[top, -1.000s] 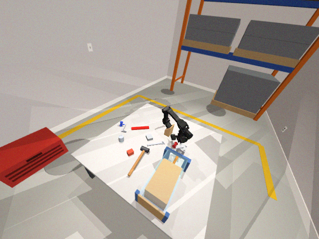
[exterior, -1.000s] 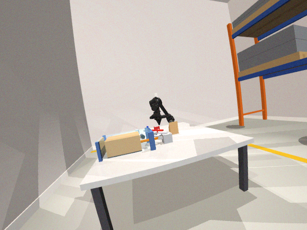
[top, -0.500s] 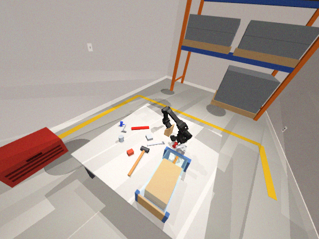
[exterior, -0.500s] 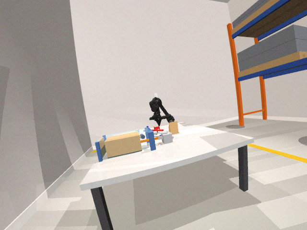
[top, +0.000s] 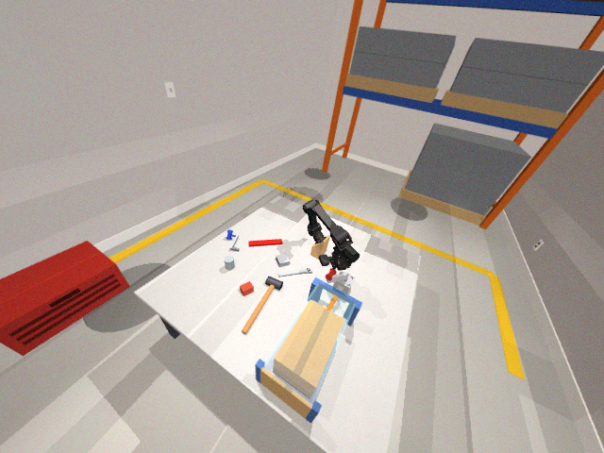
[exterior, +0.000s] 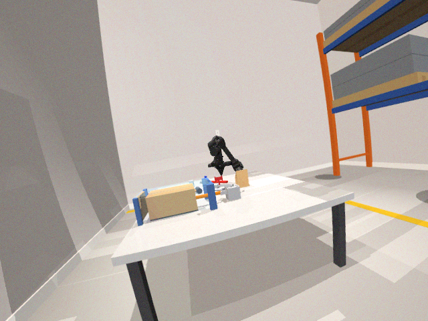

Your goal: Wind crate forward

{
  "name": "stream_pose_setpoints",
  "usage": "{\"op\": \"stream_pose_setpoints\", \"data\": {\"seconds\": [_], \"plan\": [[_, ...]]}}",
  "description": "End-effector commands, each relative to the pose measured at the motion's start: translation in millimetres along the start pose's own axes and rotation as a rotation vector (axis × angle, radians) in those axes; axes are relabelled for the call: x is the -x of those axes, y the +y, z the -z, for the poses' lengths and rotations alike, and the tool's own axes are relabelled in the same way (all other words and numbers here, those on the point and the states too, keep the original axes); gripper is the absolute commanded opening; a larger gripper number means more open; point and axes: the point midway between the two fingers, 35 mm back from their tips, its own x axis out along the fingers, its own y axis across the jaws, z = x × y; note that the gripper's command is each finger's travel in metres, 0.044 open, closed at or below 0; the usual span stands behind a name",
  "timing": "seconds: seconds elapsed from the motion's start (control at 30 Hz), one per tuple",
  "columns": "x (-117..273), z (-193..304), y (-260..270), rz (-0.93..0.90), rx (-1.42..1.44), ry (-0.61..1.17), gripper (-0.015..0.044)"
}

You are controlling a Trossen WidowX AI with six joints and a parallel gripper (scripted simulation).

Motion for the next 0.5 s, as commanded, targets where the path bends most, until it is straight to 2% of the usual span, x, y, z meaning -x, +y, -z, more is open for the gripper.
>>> {"op": "stream_pose_setpoints", "data": {"seconds": [0.0,0.2,0.47], "plan": [[-0.5,6.1,-5.9,0.004,0.003,-0.001,0.0],[4.3,6.2,-6.3,0.004,0.003,-0.001,0.0],[49.8,4.6,-3.9,0.003,0.0,-0.001,0.0]]}}
